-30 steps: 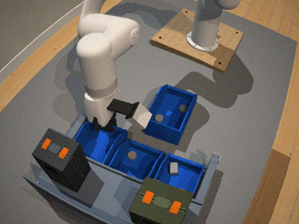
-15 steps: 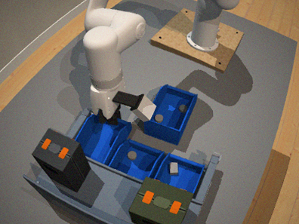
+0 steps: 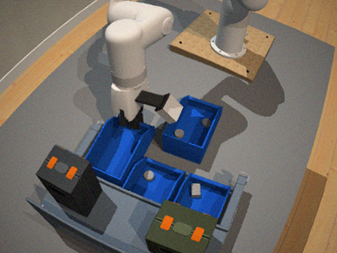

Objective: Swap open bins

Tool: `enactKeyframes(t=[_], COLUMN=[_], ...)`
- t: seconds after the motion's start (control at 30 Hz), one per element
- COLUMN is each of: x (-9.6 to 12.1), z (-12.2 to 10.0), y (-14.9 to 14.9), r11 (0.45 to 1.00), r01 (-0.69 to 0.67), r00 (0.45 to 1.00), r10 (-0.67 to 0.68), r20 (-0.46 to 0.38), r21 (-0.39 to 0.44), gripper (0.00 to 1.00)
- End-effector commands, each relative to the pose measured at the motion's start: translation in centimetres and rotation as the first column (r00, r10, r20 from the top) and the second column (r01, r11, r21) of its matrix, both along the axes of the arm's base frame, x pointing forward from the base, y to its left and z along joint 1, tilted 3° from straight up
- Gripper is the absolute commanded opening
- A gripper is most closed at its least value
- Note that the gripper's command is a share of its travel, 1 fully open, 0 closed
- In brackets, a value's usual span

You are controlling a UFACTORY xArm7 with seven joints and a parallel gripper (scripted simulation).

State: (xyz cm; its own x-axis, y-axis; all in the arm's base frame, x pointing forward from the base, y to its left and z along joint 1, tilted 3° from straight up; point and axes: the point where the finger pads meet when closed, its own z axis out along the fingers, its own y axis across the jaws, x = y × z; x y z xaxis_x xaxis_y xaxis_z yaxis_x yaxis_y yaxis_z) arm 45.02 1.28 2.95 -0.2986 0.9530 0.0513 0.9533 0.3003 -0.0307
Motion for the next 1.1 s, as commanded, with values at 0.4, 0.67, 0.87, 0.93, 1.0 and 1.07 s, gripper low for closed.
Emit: enactKeyframes(t=[0.4,0.67,0.87,0.93,1.0,1.07], x=[-4.0,-5.8,-6.5,-6.7,-6.9,-7.1], z=[0.3,0.3,0.4,0.4,0.4,0.4], y=[-1.3,-1.9,-2.1,-2.2,-2.2,-2.3], r11=[1.0,1.0,1.0,1.0,1.0,1.0], r01=[0.0,0.0,0.0,0.0,0.0,0.0], r00=[1.0,1.0,1.0,1.0,1.0,1.0], r10=[0.0,0.0,0.0,0.0,0.0,0.0], r20=[0.006,0.006,0.006,0.006,0.006,0.006], r21=[0.001,0.001,0.001,0.001,0.001,0.001], gripper=[0.0,0.0,0.0,0.0,0.0,0.0])
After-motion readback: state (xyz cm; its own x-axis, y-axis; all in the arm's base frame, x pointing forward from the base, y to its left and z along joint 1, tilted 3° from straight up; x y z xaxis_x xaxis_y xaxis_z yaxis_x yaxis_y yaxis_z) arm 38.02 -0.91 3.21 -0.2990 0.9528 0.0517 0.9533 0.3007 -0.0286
